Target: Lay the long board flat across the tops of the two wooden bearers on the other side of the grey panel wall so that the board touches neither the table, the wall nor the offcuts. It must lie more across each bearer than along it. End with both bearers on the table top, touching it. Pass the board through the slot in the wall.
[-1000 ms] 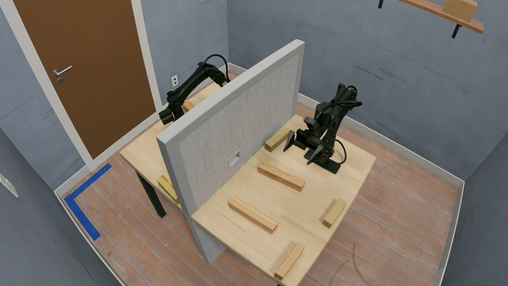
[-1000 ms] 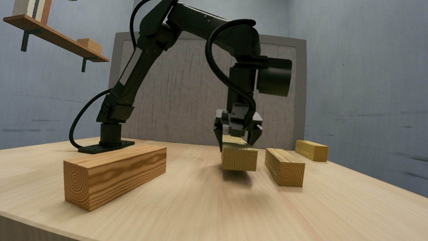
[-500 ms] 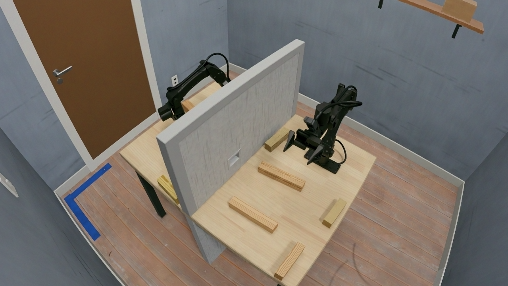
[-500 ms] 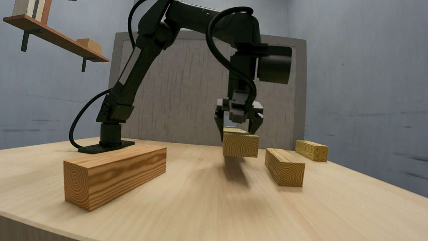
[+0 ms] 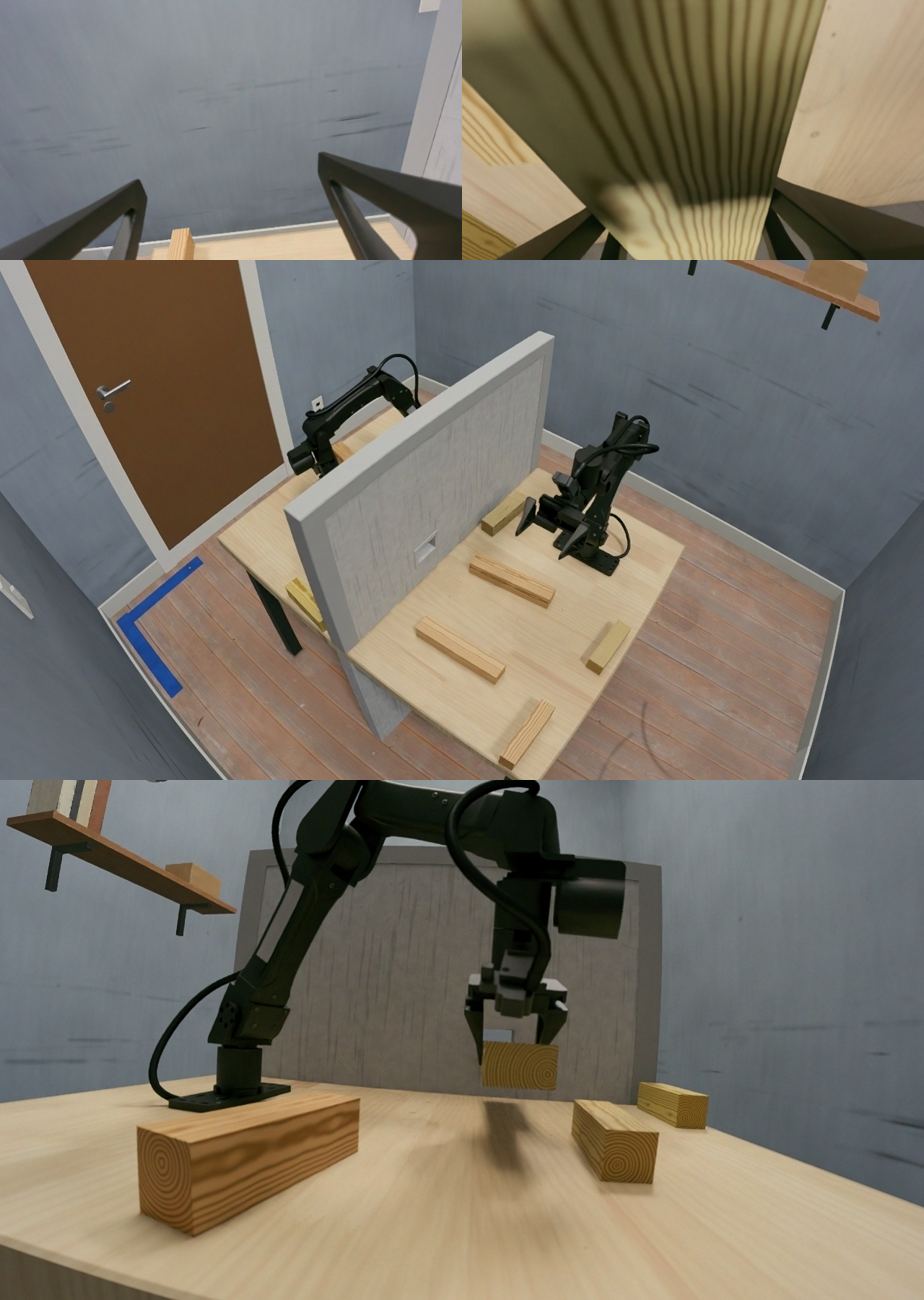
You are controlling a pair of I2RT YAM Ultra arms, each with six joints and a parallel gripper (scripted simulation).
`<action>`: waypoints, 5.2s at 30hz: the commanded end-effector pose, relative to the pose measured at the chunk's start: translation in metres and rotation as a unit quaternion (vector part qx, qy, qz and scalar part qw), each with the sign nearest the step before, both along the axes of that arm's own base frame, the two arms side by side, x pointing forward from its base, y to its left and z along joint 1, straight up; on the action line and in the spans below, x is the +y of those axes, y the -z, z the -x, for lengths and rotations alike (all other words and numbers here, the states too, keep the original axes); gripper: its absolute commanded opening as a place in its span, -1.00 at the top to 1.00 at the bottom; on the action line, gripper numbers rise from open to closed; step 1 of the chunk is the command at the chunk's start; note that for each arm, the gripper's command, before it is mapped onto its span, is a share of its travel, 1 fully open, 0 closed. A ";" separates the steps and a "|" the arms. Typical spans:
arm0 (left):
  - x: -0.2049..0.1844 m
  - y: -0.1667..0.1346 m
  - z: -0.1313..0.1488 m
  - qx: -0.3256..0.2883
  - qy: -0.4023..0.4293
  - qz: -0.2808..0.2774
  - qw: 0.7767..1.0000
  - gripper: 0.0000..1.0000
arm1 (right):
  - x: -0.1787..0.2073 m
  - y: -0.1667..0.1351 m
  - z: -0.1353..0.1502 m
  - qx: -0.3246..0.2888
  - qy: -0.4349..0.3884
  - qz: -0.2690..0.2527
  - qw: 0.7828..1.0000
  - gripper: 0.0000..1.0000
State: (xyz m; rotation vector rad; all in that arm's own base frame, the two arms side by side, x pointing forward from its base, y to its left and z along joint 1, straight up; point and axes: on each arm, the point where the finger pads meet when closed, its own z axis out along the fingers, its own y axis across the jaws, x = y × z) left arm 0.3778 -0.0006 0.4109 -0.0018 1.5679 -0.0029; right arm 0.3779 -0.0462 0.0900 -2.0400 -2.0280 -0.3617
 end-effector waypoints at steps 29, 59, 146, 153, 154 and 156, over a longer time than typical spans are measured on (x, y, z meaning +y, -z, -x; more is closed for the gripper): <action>0.003 -0.030 0.014 -0.033 -0.006 0.006 0.999 -1.00 | 0.017 -0.056 -0.015 -0.067 -0.002 -0.008 0.998 1.00; 0.003 -0.030 0.014 -0.033 -0.006 0.006 0.999 -1.00 | 0.024 -0.035 -0.003 -0.013 0.000 -0.021 1.000 1.00; 0.003 -0.030 0.014 -0.033 -0.006 0.006 0.999 -1.00 | 0.075 -0.045 -0.005 -0.043 0.001 -0.020 0.999 1.00; 0.003 -0.030 0.014 -0.033 -0.006 0.006 0.999 -1.00 | 0.081 -0.047 -0.002 -0.034 -0.001 -0.022 0.999 1.00; 0.003 -0.030 0.014 -0.033 -0.006 0.006 0.999 -1.00 | 0.081 -0.053 -0.007 -0.046 -0.002 -0.021 0.999 1.00; 0.003 -0.030 0.014 -0.033 -0.006 0.006 0.999 -1.00 | 0.083 -0.048 -0.009 -0.047 -0.002 -0.021 0.999 1.00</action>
